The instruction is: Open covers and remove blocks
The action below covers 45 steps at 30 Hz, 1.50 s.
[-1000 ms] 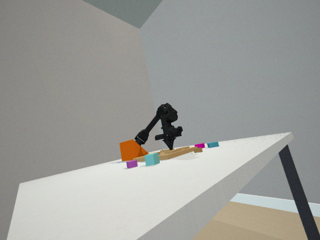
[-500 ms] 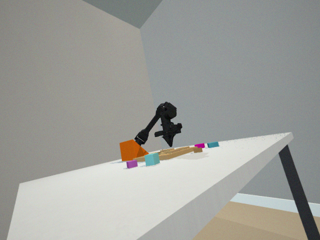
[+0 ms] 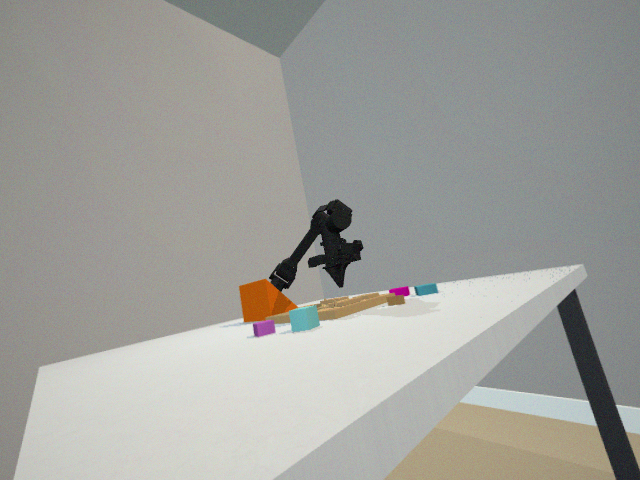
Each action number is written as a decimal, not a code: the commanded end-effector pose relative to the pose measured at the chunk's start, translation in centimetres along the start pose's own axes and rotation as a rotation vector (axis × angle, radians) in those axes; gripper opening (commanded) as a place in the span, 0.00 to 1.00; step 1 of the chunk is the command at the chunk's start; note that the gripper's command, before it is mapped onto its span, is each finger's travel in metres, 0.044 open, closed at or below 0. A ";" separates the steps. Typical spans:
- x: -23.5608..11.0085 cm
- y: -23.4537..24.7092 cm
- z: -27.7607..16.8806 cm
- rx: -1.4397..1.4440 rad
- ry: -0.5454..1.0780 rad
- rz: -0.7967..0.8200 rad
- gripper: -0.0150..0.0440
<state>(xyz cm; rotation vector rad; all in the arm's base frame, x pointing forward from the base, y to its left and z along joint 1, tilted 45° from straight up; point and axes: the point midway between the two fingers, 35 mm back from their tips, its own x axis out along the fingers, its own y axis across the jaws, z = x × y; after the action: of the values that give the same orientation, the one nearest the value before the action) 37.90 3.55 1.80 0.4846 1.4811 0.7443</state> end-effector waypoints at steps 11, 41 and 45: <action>-1.5 1.3 -6.0 -0.079 0.005 -0.004 0.25; -1.4 4.1 -17.0 -1.356 0.011 0.006 0.25; -1.3 4.2 -17.4 -1.661 0.010 0.009 0.25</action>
<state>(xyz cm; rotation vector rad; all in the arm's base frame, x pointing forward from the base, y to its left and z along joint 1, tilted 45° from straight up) 21.98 2.65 4.77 -0.1888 1.0142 1.2903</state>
